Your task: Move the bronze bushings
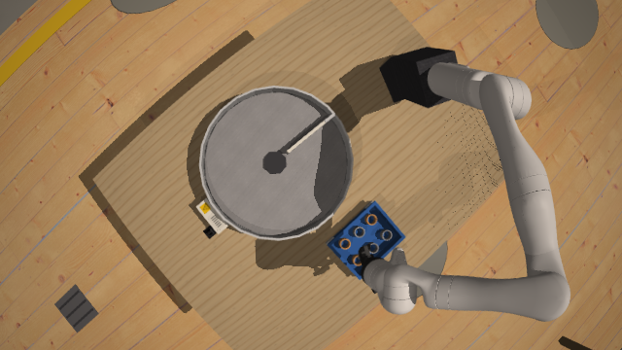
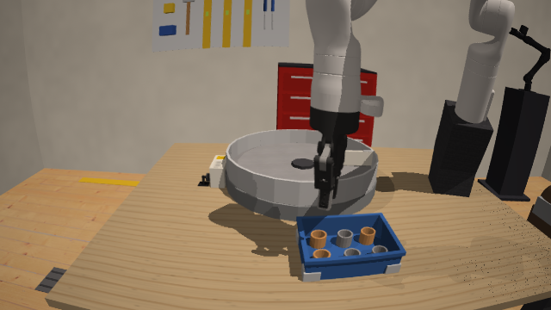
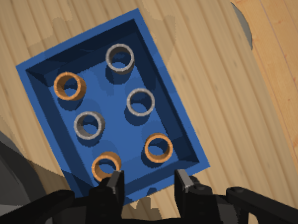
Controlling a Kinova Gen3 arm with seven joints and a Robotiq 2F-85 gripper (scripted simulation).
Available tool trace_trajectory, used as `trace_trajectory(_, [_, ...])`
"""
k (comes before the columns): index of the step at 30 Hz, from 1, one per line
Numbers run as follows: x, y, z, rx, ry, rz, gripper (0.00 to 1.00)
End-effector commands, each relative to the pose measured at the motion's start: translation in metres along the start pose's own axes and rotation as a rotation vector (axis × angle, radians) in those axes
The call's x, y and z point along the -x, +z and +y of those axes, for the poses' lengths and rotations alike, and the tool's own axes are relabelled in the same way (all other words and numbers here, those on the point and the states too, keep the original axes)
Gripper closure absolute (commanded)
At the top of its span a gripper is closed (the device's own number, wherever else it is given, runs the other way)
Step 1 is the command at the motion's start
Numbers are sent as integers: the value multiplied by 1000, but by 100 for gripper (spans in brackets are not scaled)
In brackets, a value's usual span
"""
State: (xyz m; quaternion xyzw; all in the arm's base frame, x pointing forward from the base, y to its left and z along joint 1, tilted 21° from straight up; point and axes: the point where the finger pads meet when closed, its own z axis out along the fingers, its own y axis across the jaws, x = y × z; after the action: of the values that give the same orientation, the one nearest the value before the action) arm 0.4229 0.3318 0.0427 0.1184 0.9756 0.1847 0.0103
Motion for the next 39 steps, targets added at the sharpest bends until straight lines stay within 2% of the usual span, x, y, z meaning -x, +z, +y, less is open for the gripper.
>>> trace_trajectory(1, [-1, 0, 3, 1, -3, 0, 61])
trace_trajectory(15, [-2, 1, 11, 1, 5, -1, 61])
trace_trajectory(39, [-2, 2, 12, 1, 5, -1, 61])
